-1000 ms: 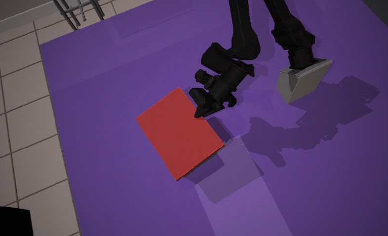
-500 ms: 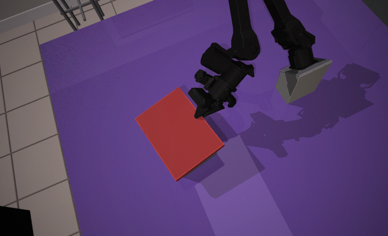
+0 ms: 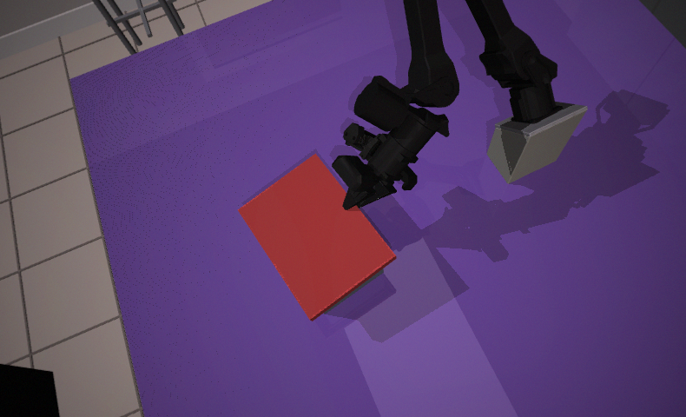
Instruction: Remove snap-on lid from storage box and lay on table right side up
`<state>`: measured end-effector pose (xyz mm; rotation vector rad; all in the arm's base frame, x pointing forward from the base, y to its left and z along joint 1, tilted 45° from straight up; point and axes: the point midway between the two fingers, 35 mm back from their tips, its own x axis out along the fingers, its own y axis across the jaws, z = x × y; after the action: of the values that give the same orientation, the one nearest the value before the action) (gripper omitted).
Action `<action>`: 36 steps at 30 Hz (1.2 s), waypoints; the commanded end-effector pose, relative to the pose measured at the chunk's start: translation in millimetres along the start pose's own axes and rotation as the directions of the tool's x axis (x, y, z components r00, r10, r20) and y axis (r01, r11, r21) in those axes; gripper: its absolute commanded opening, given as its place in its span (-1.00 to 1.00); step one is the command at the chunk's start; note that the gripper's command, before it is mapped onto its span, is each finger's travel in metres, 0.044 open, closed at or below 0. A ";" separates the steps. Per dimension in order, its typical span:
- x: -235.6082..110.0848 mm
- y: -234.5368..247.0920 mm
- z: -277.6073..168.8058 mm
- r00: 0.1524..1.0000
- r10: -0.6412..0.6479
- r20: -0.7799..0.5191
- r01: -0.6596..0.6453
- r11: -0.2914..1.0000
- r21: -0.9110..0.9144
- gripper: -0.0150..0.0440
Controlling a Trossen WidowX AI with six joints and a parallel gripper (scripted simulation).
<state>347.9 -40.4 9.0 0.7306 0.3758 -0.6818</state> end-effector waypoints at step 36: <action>-4.3 9.5 0.1 1.000 -0.003 0.003 0.003 1.000 -0.001 -0.49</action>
<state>348.9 -37.0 11.6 0.7262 0.3804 -0.6882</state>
